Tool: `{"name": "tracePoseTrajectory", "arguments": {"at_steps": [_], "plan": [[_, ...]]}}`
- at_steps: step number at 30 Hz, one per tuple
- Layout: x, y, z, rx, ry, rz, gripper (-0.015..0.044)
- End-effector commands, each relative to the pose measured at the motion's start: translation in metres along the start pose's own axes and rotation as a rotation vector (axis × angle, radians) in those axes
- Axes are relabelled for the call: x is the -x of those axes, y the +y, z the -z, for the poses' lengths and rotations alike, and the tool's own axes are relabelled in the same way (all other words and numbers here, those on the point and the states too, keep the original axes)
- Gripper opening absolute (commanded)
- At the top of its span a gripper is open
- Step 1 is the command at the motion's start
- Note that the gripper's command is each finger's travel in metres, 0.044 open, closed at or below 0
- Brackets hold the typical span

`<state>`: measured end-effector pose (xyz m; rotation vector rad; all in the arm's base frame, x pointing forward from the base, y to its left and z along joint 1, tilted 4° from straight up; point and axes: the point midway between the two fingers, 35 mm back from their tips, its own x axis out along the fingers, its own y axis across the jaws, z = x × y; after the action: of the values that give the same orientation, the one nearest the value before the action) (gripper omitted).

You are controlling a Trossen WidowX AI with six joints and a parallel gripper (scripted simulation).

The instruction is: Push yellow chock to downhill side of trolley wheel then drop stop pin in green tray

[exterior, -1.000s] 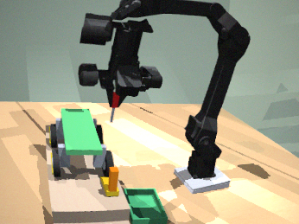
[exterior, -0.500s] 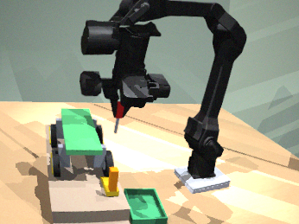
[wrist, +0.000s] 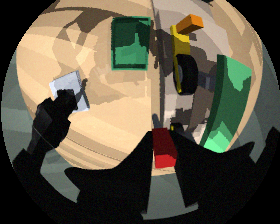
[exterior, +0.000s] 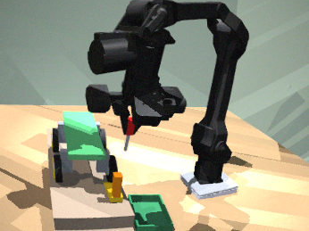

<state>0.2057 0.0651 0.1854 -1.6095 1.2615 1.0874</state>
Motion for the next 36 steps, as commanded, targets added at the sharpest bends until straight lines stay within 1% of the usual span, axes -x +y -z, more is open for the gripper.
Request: {"name": "tracePoseTrajectory", "arguments": {"at_steps": [1, 21, 26, 36], "plan": [[0.002, 0.001, -0.016, 0.000, 0.001, -0.002, 0.0000], [0.009, 0.008, -0.090, 0.000, -0.004, -0.004, 0.0000], [0.010, 0.008, -0.093, 0.005, -0.005, -0.003, 0.0000], [0.009, 0.009, -0.091, 0.277, -0.061, 0.016, 0.0000]]}}
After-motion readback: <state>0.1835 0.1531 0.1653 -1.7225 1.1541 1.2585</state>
